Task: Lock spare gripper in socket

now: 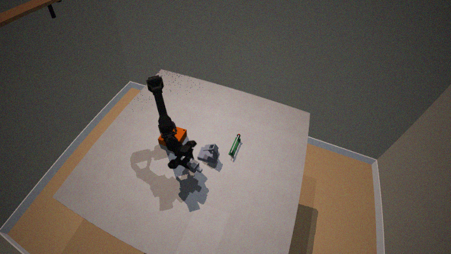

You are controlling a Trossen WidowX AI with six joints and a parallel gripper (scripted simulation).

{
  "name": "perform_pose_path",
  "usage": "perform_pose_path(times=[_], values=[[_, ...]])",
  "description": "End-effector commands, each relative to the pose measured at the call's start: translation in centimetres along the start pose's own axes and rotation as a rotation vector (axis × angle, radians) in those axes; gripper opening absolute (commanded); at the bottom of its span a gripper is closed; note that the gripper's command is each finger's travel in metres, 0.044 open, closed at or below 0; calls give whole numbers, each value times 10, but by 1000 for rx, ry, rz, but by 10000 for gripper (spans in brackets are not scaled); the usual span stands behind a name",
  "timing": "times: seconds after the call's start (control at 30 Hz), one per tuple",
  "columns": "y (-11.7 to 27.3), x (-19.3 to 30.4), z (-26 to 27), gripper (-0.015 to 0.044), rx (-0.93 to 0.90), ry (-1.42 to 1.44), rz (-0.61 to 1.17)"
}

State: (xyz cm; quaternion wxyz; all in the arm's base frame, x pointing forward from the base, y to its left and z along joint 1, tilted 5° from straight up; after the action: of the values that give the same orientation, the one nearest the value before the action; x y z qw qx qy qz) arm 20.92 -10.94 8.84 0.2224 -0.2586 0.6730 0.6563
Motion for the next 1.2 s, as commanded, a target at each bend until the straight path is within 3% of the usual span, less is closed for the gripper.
perform_pose_path(times=[0.0,0.3,0.77,1.17], values=[[15,-14,-1,0,9,5,-17],[39,-27,4,0,9,5,-17],[34,-24,5,0,-3,3,2],[30,-44,24,0,-86,16,136]])
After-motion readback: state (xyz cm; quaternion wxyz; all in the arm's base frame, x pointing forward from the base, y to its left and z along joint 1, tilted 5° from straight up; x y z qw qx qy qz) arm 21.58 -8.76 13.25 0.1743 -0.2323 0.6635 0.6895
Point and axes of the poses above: the point midway between the two fingers, 35 mm back from their tips, its own y axis back along the fingers, its own z axis across the jaws, x = y × z, the point moved 5 cm from there along y, back along the fingers, and after that the axes turned 4 degrees about y, right-handed, at the moved point
